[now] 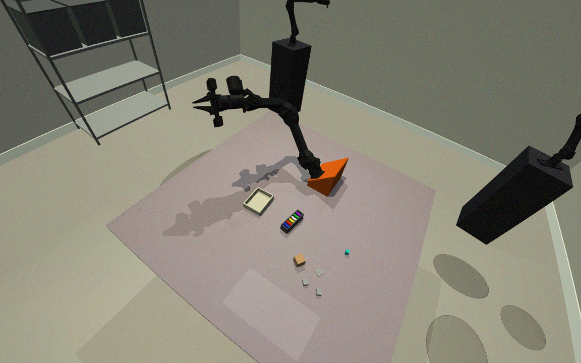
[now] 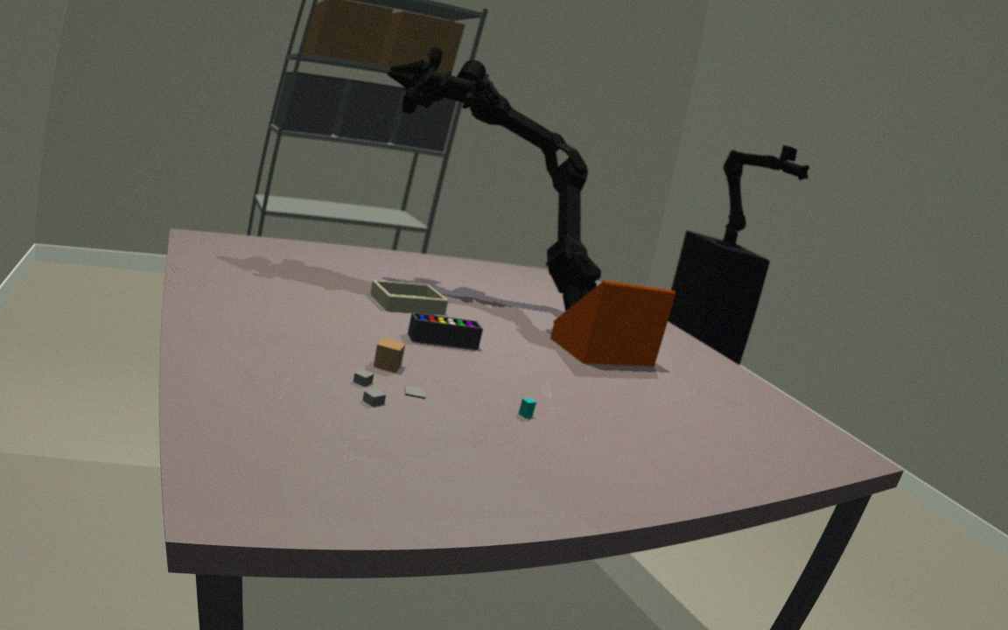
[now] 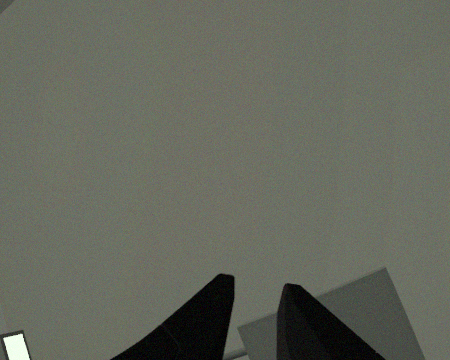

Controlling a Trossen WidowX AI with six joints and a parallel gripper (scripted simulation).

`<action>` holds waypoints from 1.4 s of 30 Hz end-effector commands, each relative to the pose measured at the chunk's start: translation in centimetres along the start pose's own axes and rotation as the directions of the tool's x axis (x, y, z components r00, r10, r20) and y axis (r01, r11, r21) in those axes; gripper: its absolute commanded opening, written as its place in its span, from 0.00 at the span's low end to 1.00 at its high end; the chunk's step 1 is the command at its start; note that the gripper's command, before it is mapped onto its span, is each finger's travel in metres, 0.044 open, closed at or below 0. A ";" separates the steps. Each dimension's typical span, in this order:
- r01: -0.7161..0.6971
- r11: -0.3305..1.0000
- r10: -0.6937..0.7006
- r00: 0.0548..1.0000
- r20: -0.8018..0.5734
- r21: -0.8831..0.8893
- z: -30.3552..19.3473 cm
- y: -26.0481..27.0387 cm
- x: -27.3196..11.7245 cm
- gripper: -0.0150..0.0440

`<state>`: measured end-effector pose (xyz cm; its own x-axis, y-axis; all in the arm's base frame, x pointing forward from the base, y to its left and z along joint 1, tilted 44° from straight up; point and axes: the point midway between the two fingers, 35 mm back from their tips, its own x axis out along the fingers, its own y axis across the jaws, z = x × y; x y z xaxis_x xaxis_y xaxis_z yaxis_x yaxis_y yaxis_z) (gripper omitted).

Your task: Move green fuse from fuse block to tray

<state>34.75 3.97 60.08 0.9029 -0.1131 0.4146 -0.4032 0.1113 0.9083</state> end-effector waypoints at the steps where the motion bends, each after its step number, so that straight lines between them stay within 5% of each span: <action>1: 0.163 0.987 -0.163 0.985 -0.050 0.000 -3.1 -6.0 1.0 0.36; 11: 0.551 0.832 -0.555 0.823 -0.124 -0.066 -10.1 -21.2 -0.6 0.36; 24: 0.904 0.379 -0.922 0.388 0.006 -0.197 -15.3 -39.6 -11.7 0.36; 35: 0.967 -0.099 -0.923 0.000 0.384 -0.236 -12.1 -48.9 -25.6 0.36; 42: 0.932 -0.286 -0.787 -0.095 0.609 -0.225 -8.6 -50.1 -32.2 0.36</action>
<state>28.87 11.41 1.35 0.1772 -0.6172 -0.7666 0.9839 0.0916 0.1537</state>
